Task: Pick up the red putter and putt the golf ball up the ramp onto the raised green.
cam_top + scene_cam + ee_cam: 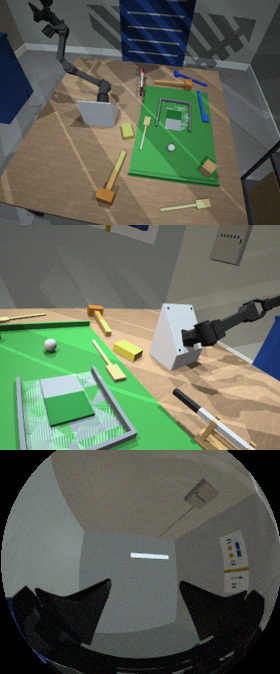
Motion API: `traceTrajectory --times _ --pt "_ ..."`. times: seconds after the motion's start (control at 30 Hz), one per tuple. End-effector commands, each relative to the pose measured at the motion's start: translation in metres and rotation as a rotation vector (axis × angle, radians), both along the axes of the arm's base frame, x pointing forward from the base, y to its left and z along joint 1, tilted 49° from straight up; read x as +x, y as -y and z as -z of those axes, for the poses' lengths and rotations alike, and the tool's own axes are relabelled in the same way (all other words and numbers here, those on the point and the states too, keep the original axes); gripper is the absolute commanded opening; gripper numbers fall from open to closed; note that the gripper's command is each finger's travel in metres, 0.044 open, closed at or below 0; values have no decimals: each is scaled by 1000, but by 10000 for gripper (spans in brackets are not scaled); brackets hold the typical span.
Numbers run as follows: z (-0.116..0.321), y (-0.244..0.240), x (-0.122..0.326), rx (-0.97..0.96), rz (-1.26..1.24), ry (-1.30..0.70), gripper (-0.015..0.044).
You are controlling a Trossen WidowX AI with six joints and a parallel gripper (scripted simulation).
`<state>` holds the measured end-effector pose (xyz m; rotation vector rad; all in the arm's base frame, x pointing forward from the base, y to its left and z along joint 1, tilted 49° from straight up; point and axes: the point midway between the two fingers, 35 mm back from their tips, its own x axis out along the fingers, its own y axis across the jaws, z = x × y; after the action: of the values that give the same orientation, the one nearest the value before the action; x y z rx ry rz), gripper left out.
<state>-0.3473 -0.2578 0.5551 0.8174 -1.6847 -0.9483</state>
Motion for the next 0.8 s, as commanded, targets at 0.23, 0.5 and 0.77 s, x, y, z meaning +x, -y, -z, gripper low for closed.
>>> traceTrajectory --times 0.23,0.5,0.77 --pt "-97 -69 102 -314 29 -272 440" --pt "-150 -141 213 -595 17 -508 440" --pt "-161 -208 339 -861 -81 -756 440"
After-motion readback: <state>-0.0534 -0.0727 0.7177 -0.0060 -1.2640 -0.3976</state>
